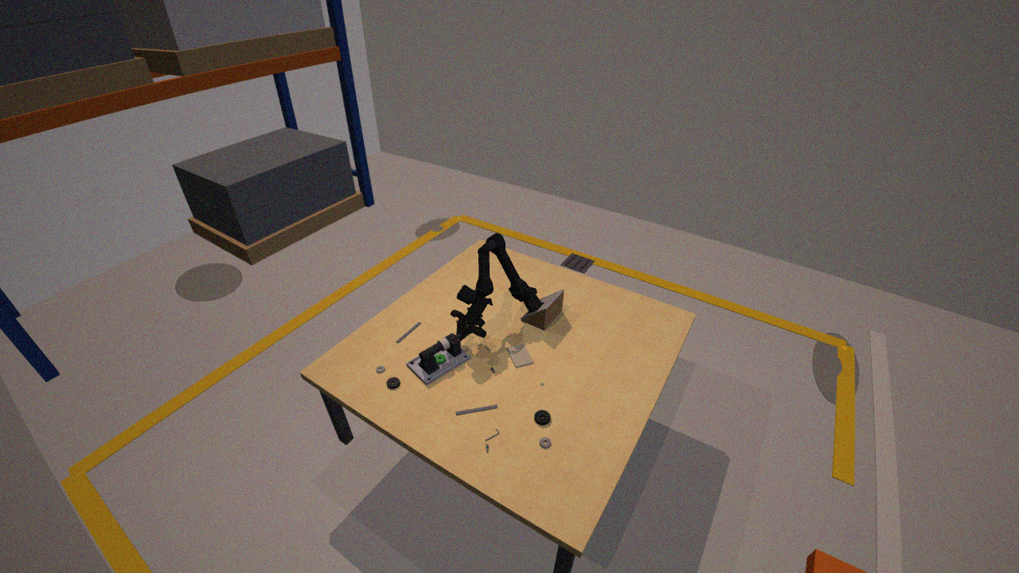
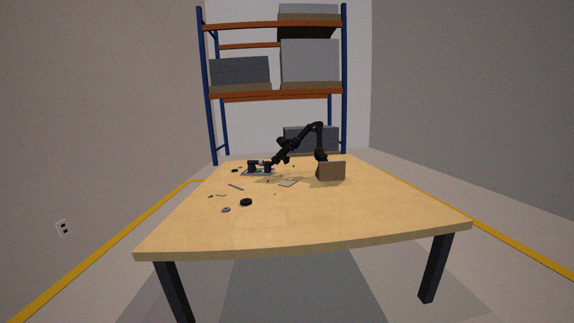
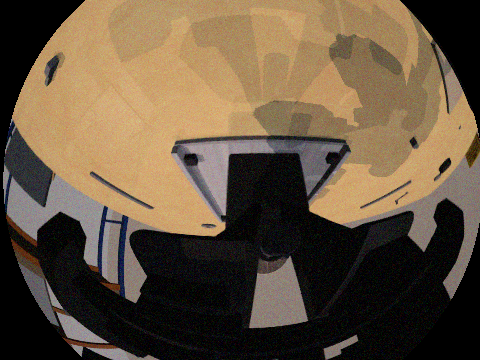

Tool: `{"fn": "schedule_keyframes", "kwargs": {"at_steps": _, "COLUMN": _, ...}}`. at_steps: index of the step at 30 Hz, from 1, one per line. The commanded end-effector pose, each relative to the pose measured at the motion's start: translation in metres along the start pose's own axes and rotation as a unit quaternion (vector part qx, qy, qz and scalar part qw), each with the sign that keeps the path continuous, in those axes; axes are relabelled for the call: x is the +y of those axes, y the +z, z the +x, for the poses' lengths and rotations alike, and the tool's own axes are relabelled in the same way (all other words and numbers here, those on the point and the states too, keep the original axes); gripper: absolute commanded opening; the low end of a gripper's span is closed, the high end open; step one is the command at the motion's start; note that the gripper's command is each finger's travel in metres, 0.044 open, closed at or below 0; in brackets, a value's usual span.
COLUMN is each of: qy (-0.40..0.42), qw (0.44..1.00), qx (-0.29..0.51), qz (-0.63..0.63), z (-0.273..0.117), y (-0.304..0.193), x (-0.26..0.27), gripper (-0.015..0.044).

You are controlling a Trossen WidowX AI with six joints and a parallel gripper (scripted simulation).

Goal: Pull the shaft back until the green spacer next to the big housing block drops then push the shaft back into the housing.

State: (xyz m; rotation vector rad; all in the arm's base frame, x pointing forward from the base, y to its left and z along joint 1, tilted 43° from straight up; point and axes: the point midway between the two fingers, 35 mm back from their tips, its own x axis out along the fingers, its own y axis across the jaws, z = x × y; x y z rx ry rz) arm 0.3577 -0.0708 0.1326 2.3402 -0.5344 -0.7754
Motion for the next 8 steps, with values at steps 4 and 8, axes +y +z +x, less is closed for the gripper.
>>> {"fn": "schedule_keyframes", "kwargs": {"at_steps": 4, "qy": -0.001, "qw": 1.000, "qx": 0.001, "qz": 0.000, "z": 0.0000, "y": -0.0001, "x": -0.0001, "gripper": 0.0210}}
{"fn": "schedule_keyframes", "kwargs": {"at_steps": 8, "qy": -0.001, "qw": 1.000, "qx": 0.001, "qz": 0.000, "z": 0.0000, "y": -0.0001, "x": -0.0001, "gripper": 0.0315}}
